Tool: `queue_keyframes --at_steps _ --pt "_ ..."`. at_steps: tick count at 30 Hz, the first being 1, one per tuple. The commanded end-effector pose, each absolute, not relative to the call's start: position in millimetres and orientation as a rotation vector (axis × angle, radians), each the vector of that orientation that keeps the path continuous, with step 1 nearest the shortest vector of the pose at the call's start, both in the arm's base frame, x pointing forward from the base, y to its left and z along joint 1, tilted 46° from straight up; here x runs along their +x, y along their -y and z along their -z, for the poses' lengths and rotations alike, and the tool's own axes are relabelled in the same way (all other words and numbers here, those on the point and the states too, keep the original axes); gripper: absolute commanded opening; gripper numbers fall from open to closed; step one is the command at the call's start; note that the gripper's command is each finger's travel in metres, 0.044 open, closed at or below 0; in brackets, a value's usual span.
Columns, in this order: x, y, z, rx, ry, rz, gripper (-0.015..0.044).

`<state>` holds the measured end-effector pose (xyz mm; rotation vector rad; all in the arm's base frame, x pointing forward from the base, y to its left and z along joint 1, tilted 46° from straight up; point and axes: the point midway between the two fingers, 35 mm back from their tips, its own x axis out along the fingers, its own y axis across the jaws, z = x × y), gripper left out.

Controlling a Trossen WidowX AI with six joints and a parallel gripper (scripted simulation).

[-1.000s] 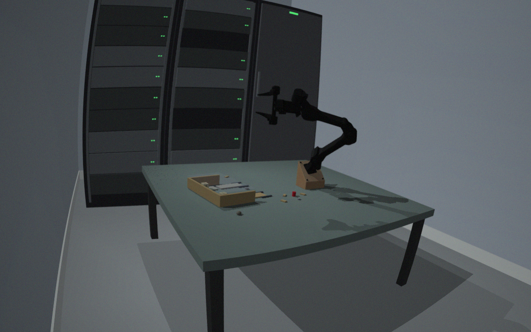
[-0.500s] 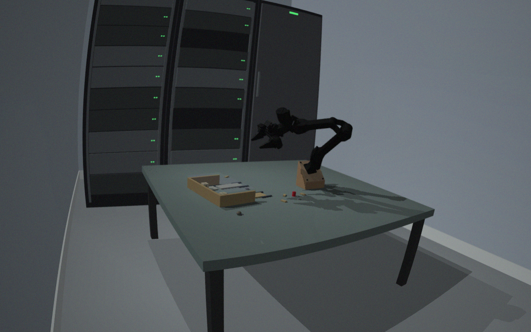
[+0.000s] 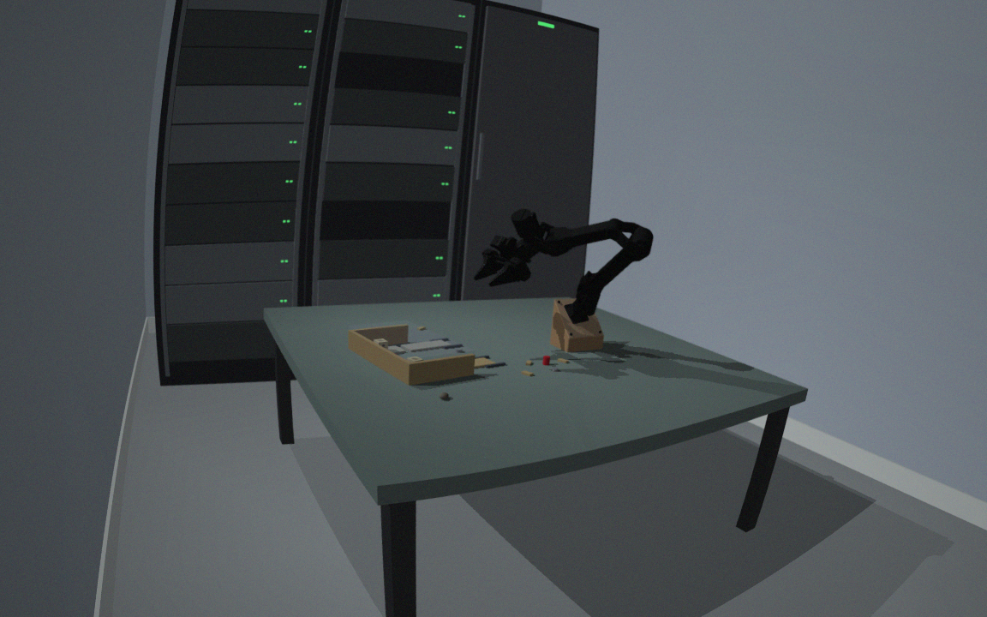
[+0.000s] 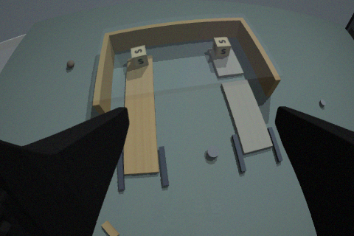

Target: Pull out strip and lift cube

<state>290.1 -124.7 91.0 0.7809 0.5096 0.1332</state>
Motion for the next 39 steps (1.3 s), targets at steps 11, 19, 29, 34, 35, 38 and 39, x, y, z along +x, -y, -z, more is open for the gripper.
queue_keyframes --at_steps 11,19,29,34,35,38,39 --pt "342.6 78.7 -75.8 0.743 -0.896 -0.328 0.0138" --pt "362.3 10.3 -72.2 0.614 -1.279 -0.568 0.0000" --pt "362.3 -3.6 -73.2 0.582 -1.351 -0.619 0.0000" --pt "362.3 -3.6 -73.2 0.582 -1.351 -0.619 0.0000" --pt "362.3 -3.8 -73.0 0.582 -1.351 -0.619 0.0000" --pt "363.1 -6.1 -70.5 0.581 -1.351 -0.618 0.0000" --pt "363.4 -7.2 -69.3 0.581 -1.351 -0.618 0.0000"
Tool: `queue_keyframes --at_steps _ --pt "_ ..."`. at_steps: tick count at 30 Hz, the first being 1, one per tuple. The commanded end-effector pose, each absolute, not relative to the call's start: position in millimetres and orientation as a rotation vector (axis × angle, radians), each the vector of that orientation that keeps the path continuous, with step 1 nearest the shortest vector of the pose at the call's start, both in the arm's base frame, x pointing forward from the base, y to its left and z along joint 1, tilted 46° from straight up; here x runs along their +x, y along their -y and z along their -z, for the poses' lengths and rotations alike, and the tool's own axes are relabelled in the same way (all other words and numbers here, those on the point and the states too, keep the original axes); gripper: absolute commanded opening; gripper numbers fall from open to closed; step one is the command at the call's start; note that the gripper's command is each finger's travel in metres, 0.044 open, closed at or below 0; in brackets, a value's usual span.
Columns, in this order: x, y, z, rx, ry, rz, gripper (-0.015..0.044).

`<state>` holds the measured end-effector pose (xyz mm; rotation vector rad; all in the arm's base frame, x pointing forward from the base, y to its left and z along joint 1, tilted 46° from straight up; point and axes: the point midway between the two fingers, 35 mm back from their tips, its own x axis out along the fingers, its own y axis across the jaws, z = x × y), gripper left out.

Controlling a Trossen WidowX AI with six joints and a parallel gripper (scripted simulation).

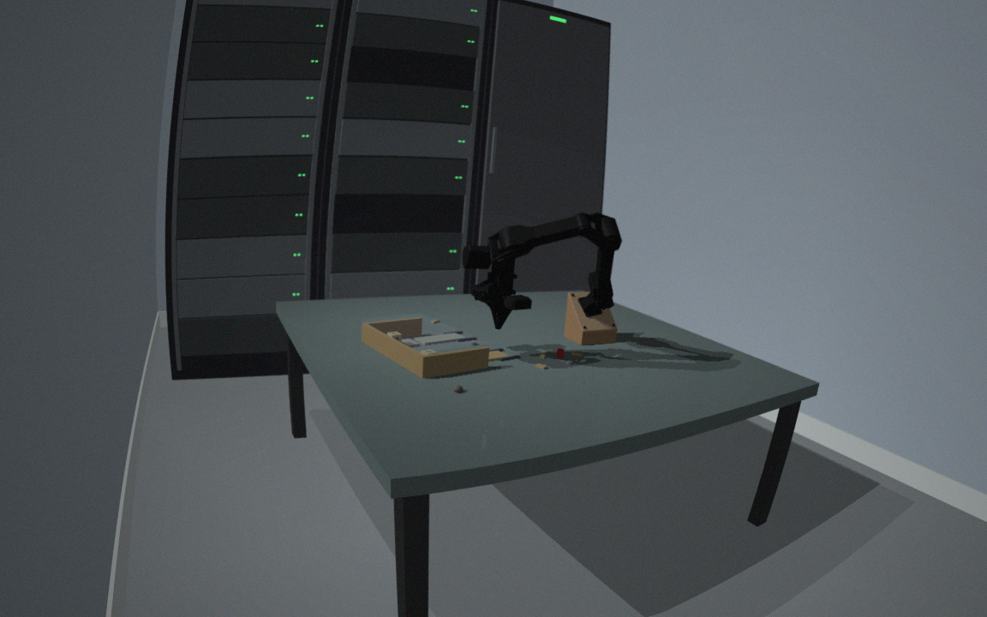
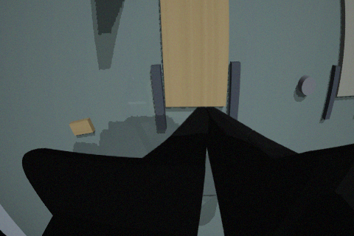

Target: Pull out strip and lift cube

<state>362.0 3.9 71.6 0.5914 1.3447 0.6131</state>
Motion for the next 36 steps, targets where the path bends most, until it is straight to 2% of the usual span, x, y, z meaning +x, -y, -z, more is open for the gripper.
queue_keyframes --at_steps 1,36 --pt "363.8 -8.3 -68.1 0.581 -1.351 -0.618 0.0000" --pt "371.0 -49.4 -29.0 0.583 -1.349 -0.620 0.0000"
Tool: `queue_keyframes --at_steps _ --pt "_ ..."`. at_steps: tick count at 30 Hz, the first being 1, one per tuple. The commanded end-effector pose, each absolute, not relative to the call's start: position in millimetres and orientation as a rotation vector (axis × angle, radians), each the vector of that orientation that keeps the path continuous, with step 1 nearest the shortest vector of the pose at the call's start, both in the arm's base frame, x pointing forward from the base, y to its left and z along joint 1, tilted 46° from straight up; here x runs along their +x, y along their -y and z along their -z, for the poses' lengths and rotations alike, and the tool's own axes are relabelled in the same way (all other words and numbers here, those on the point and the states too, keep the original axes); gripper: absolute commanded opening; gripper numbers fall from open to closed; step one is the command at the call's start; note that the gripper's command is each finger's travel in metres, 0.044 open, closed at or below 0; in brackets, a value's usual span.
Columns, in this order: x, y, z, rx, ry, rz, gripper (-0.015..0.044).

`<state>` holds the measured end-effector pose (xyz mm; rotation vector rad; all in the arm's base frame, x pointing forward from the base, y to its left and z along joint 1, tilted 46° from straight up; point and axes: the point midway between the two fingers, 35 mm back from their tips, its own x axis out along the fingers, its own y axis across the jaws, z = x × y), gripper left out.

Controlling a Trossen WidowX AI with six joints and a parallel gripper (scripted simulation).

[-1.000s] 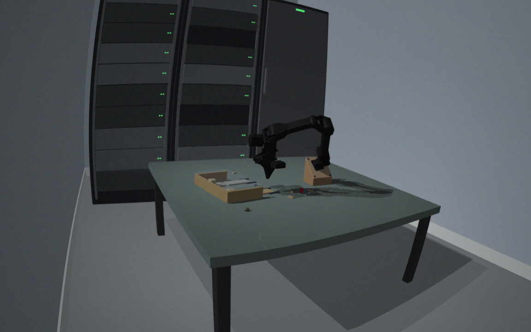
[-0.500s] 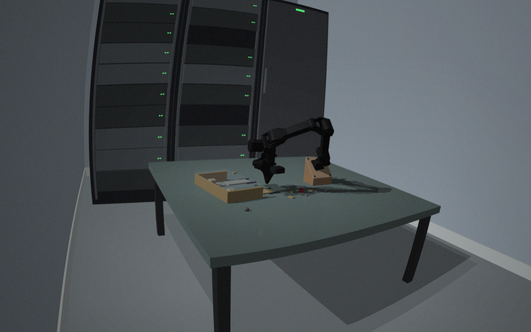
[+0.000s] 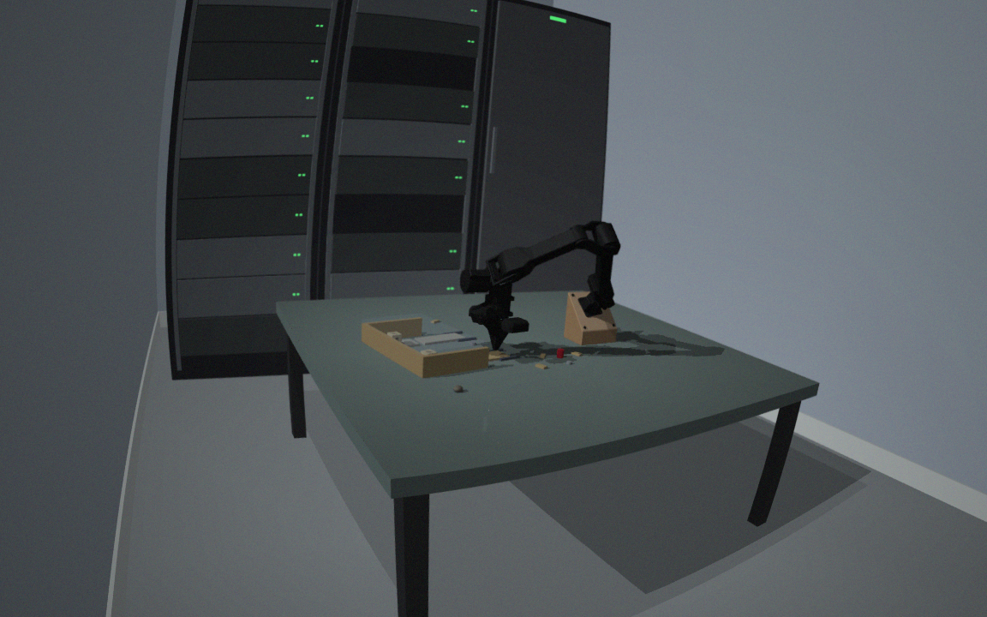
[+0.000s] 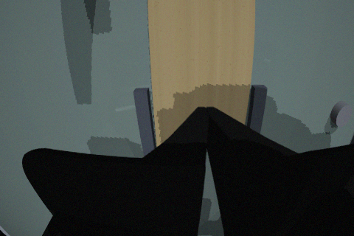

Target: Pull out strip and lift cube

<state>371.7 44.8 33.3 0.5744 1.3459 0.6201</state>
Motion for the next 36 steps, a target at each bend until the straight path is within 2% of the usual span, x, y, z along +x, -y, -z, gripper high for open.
queue_keyframes --at_steps 1,36 --pt "371.2 -50.6 -27.9 0.584 -1.349 -0.620 0.0000" --pt "371.7 -54.6 -24.5 0.584 -1.349 -0.621 0.0000"
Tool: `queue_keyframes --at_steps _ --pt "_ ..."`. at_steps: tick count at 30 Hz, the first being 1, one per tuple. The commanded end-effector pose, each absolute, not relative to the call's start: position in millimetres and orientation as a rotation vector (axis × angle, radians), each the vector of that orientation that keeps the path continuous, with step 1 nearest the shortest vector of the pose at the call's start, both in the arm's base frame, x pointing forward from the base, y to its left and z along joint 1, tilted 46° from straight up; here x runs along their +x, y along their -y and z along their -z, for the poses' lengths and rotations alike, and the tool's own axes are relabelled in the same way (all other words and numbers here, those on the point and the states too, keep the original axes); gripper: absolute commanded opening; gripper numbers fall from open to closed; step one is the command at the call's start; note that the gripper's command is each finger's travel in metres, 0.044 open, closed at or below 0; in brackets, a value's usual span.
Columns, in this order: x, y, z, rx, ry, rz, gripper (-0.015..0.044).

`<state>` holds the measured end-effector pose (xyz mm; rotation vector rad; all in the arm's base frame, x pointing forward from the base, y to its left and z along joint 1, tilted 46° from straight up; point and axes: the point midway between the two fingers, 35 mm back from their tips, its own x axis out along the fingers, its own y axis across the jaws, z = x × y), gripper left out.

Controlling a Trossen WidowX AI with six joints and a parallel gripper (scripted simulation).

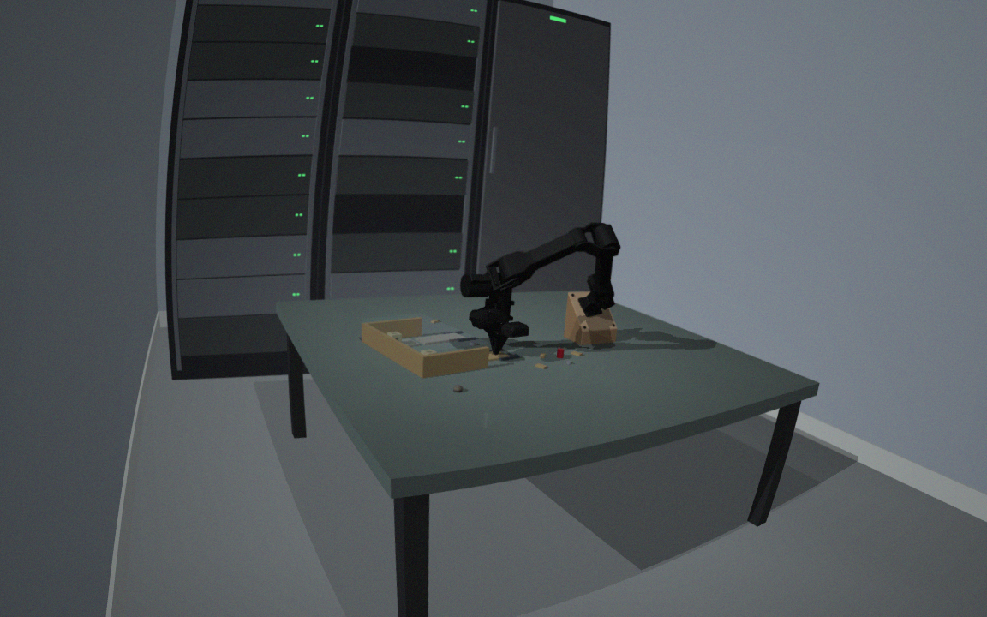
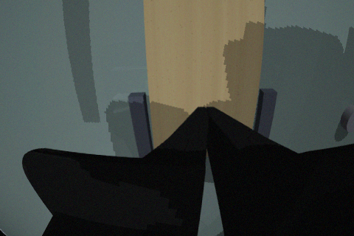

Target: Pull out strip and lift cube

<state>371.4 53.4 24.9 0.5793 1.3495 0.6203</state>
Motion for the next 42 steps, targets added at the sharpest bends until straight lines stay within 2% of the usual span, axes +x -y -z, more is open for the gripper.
queue_keyframes --at_steps 1,16,42 --pt "371.7 -54.7 -24.4 0.584 -1.349 -0.621 0.0000" --pt "370.9 -55.6 -23.3 0.584 -1.349 -0.621 0.0000" --pt "332.2 -55.8 -15.4 0.585 -1.351 -0.621 0.0000"
